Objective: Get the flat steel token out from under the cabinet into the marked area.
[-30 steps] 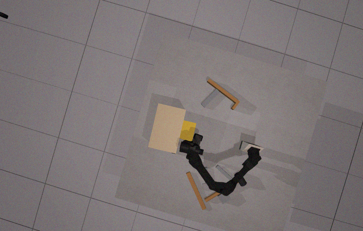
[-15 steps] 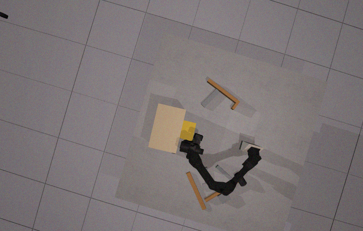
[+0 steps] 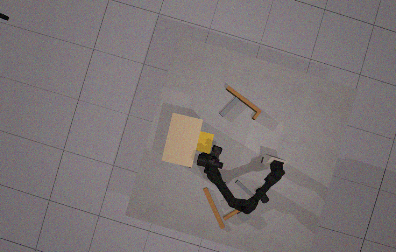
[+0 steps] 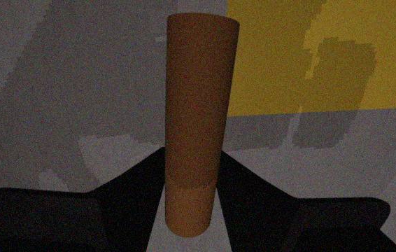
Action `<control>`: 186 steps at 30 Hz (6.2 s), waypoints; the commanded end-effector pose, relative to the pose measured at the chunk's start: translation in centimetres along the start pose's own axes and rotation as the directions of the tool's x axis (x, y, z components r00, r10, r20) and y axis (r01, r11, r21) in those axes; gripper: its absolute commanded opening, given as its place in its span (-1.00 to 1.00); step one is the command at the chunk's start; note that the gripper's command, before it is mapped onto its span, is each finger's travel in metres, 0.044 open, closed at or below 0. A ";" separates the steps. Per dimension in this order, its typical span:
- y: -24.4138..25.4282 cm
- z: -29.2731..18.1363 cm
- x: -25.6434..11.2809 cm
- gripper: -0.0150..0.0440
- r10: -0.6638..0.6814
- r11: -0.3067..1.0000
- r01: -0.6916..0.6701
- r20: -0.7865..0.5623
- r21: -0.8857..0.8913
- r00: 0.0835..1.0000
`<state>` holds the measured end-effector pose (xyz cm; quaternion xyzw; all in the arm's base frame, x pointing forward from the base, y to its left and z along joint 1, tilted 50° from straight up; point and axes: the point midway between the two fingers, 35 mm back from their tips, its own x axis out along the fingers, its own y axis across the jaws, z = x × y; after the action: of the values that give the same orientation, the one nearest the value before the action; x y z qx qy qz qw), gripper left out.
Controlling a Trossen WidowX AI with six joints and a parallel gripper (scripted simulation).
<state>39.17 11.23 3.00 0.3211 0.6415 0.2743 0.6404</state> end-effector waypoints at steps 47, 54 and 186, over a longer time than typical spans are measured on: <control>0.0 -5.2 0.1 -0.49 -0.005 1.000 0.005 -0.007 0.007 1.000; 0.0 -5.9 0.1 -0.49 -0.005 1.000 0.005 -0.007 0.008 1.000; 3.2 -17.0 -0.3 -0.49 -0.004 0.994 0.005 -0.010 0.106 1.000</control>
<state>22.43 13.79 5.58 0.3473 0.6580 0.2446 0.6217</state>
